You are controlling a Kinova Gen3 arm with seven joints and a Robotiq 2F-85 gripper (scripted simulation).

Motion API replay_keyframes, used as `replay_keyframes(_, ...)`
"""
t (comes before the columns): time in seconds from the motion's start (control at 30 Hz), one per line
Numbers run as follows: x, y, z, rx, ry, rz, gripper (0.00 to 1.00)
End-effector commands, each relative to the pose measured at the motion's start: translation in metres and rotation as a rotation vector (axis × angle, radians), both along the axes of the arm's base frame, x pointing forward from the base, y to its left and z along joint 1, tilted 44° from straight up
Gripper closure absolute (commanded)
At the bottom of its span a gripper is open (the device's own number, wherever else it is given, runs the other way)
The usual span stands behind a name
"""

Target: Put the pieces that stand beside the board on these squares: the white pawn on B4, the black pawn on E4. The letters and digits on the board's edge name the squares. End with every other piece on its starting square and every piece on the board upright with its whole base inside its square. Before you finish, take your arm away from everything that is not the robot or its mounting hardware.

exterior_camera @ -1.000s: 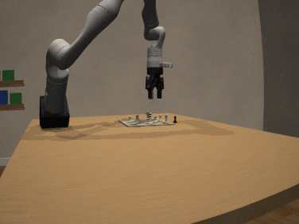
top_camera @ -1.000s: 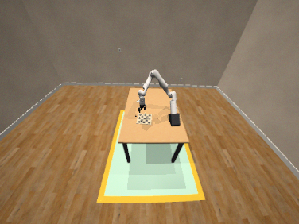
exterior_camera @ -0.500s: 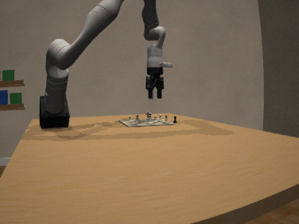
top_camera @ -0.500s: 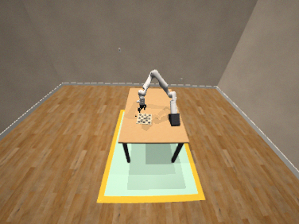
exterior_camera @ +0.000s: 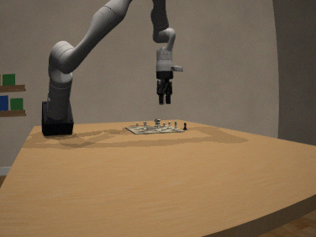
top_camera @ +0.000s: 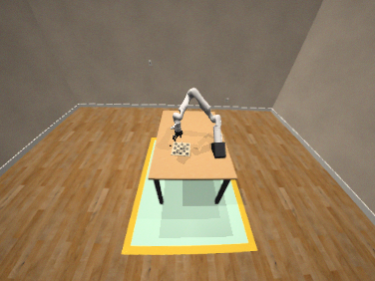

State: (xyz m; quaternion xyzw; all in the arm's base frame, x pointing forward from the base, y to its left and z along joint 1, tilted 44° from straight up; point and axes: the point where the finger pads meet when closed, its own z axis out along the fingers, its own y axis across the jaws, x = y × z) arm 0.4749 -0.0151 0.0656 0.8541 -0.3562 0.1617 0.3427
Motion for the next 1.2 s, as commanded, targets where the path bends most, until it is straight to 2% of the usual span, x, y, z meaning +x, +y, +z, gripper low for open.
replay_keyframes(0.0,0.003,0.0,0.0,0.0,0.023,0.022,0.0)
replay_keyframes(0.23,0.01,0.0,-0.001,-0.006,0.134,0.135,0.0)
replay_keyframes(0.33,0.012,0.0,-0.002,-0.007,0.152,0.154,0.0)
replay_keyframes(0.8,0.034,-0.002,-0.003,-0.024,0.468,0.476,0.0)
replay_keyframes(0.87,0.034,-0.002,-0.003,-0.024,0.468,0.476,0.0)
replay_keyframes(1.17,0.051,-0.004,-0.002,-0.035,0.694,0.707,0.0)
